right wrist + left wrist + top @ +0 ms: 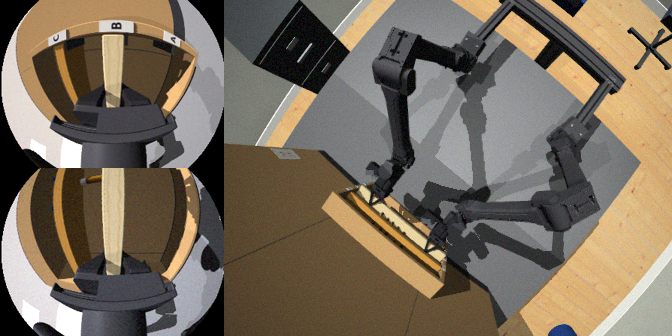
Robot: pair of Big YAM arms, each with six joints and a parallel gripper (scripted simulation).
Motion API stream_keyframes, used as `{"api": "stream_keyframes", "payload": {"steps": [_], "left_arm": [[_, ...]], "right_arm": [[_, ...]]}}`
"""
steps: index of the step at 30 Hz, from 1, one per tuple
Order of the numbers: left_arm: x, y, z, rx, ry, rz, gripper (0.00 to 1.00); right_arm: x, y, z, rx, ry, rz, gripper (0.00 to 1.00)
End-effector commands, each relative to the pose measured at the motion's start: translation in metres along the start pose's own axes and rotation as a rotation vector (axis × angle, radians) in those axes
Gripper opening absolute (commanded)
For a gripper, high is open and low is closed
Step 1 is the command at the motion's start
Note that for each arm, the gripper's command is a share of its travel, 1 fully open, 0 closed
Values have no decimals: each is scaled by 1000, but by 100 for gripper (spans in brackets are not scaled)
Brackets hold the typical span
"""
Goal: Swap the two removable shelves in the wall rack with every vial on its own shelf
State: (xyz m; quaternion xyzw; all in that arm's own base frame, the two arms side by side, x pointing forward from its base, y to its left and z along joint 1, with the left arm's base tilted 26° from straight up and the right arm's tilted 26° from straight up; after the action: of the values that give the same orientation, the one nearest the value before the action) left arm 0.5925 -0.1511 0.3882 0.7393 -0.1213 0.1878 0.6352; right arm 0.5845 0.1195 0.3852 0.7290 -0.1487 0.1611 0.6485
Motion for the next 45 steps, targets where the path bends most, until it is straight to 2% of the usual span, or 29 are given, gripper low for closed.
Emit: {"api": "stream_keyframes", "payload": {"steps": [1, 16, 20, 24, 28, 30, 31, 45], "left_arm": [[30, 24, 1, -24, 9, 60, 12], [41, 23, 1, -24, 9, 61, 12], [26, 14, 0, -14, 6, 37, 12], [25, 13, 0, -13, 6, 34, 12], [23, 13, 1, -13, 6, 35, 57], [10, 20, 4, -9, -3, 48, 80], [7, 22, 4, -9, -4, 52, 84], [-29, 26, 2, -9, -3, 51, 84]], "right_arm": [[34, 24, -6, 19, 10, 74, 12], [45, 23, -6, 20, 10, 75, 12], [27, 14, -3, 9, 4, 41, 12], [25, 13, -2, 8, 3, 37, 12], [24, 13, -3, 7, 4, 38, 57], [11, 18, -10, 2, 17, 49, 80], [7, 20, -11, 2, 19, 53, 84], [-29, 24, -10, 3, 17, 53, 84]]}}
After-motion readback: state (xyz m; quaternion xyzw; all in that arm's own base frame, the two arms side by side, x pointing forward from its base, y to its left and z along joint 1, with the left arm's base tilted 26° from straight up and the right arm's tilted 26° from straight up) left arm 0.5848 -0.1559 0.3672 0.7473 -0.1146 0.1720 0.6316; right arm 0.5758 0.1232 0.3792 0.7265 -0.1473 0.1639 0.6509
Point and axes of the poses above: on each arm, the point where the finger pads meet when closed, its own x axis out along the fingers, its own y axis across the jaws, z = x × y, the point moved 6 cm from there along -x, back along the fingers, and after that the axes turned 8 degrees about x, right-handed, at the moved point
